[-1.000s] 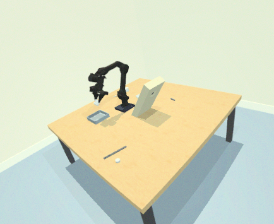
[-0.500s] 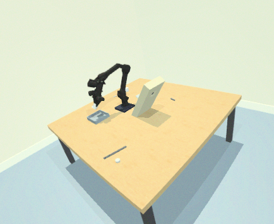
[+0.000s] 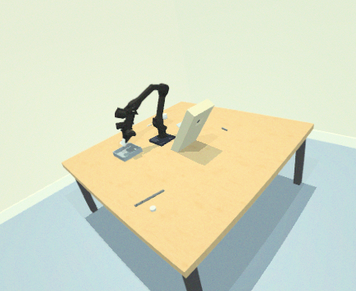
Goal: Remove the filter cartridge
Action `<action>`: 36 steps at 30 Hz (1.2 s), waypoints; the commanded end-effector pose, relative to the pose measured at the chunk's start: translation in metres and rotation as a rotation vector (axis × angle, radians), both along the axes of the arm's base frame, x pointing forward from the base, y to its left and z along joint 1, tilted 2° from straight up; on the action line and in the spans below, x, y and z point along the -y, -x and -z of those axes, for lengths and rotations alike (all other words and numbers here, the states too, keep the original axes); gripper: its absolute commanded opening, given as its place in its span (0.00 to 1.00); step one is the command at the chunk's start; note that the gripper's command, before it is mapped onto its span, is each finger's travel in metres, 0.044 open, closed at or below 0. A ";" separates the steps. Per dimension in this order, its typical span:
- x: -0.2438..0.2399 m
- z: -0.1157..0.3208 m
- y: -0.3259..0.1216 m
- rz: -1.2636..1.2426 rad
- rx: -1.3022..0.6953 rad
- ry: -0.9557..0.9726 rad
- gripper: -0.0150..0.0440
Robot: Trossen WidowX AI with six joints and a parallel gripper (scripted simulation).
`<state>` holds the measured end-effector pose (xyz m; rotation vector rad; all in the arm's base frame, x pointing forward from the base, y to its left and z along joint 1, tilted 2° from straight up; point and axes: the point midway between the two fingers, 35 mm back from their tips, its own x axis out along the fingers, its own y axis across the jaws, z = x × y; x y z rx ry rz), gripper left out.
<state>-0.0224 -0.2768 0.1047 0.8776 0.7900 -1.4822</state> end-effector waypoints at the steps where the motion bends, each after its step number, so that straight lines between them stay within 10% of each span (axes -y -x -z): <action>1: 0.000 0.017 0.001 0.008 -0.002 0.000 0.25; 12: -0.004 0.048 0.001 0.008 -0.002 0.000 0.25; 29: -0.005 0.044 0.000 0.001 0.001 -0.008 1.00; 36: -0.001 0.010 0.000 0.001 0.000 -0.007 1.00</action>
